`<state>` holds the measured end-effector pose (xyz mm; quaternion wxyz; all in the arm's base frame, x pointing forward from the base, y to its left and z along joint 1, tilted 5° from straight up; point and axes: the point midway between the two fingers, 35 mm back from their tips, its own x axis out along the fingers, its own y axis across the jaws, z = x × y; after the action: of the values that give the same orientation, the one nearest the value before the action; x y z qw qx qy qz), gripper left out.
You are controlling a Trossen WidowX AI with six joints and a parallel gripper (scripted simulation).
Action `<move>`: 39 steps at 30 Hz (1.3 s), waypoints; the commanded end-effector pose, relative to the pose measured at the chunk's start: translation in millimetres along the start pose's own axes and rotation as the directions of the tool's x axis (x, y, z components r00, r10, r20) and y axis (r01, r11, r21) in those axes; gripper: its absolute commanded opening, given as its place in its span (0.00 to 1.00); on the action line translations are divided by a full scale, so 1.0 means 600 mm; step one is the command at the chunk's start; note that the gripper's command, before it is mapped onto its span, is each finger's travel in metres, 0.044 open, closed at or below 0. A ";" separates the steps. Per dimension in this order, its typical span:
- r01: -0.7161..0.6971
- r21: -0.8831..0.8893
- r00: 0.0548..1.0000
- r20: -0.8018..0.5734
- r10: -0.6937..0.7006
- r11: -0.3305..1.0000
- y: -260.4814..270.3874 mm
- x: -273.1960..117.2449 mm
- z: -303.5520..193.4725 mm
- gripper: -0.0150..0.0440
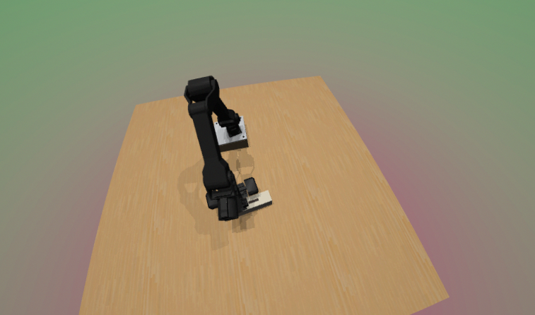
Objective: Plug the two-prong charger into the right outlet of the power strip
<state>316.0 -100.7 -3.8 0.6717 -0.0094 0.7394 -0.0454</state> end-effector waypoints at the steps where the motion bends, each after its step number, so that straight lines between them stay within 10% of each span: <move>1: 0.002 0.008 0.999 0.035 -0.002 1.000 -0.002 -0.001 0.022 0.25; 24: -0.002 0.003 1.000 0.001 0.002 1.000 0.000 0.001 0.005 0.25; 39: -0.002 0.003 1.000 0.001 0.002 1.000 0.000 0.001 0.005 0.92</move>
<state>318.8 -100.8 -4.5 0.6717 -0.0077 0.7393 -0.0458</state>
